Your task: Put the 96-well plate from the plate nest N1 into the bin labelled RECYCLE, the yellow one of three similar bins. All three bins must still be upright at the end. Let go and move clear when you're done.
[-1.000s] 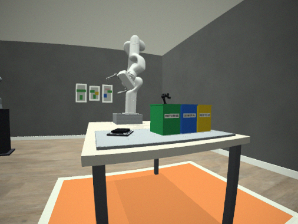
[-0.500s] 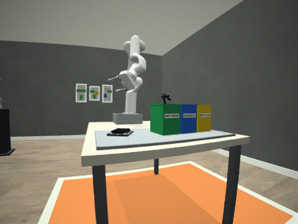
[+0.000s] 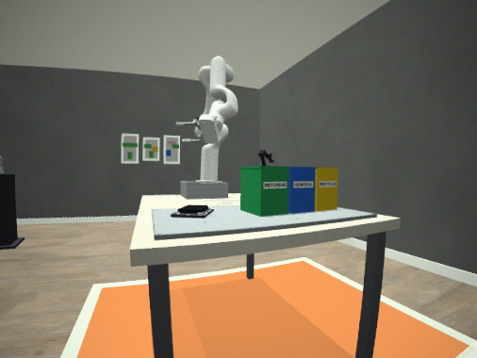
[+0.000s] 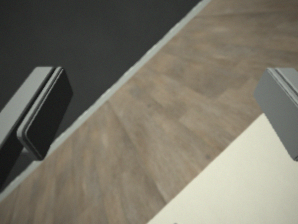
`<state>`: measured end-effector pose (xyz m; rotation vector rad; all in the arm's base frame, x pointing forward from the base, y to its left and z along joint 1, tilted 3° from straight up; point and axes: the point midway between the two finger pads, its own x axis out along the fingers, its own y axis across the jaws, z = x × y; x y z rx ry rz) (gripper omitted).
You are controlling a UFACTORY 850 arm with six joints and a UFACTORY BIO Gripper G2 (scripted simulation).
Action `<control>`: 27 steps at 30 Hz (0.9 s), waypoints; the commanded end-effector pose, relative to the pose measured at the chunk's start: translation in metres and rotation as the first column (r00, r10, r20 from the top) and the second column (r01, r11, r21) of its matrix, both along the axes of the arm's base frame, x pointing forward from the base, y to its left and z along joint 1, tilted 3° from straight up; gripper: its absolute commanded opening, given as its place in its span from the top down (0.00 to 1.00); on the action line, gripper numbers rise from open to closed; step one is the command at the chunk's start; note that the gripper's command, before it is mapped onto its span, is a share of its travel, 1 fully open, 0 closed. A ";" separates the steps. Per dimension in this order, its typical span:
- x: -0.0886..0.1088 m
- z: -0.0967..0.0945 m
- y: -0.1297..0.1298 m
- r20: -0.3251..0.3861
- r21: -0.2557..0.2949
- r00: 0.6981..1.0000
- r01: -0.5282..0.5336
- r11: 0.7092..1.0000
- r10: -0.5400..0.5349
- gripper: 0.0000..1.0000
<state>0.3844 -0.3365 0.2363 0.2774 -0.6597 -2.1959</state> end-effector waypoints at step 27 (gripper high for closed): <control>0.122 -0.001 0.008 -0.247 0.035 0.761 -0.612 0.790 0.600 0.63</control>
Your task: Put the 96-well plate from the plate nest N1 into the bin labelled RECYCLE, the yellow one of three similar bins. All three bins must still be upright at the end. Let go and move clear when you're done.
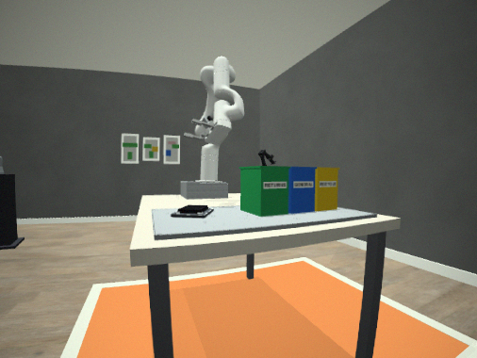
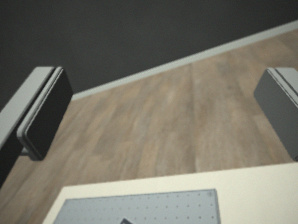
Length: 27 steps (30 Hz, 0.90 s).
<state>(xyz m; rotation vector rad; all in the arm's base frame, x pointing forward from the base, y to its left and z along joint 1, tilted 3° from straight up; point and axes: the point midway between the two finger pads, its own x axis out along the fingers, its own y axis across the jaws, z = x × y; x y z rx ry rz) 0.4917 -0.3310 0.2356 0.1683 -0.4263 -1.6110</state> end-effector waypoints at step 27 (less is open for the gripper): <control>0.104 -0.016 0.053 -0.188 0.015 0.815 -0.555 0.831 0.548 0.63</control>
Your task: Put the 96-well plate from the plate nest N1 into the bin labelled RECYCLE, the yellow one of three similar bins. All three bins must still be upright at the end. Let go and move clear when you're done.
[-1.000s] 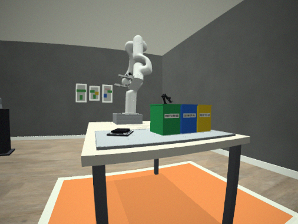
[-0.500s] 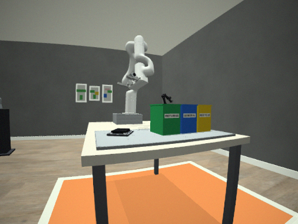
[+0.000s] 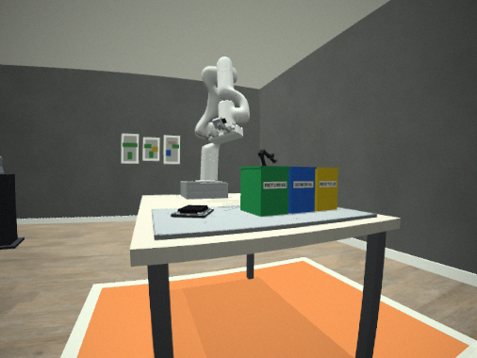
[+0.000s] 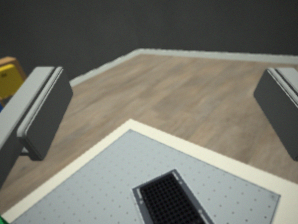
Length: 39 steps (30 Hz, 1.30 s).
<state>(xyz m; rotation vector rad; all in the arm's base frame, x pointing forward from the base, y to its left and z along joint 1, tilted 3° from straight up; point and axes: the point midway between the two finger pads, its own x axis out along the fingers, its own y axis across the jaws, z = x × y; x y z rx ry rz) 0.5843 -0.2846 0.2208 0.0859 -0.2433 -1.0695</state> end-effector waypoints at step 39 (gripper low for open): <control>0.085 -0.043 0.130 -0.207 0.085 0.647 -0.736 0.672 0.734 0.63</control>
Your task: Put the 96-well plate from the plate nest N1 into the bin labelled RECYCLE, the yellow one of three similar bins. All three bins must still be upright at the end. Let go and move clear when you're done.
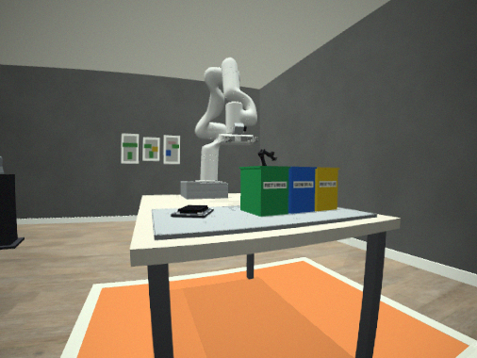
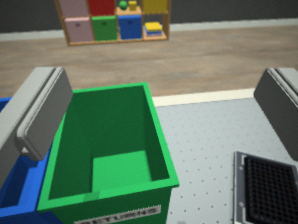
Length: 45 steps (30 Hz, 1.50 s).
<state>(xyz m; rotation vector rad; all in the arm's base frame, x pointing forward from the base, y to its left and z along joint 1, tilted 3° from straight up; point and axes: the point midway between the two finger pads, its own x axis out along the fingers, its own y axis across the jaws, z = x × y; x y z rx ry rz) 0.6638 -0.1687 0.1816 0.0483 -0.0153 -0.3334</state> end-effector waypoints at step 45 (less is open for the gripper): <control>0.010 -0.047 -0.104 -0.058 -0.006 0.944 0.326 0.945 -0.325 0.63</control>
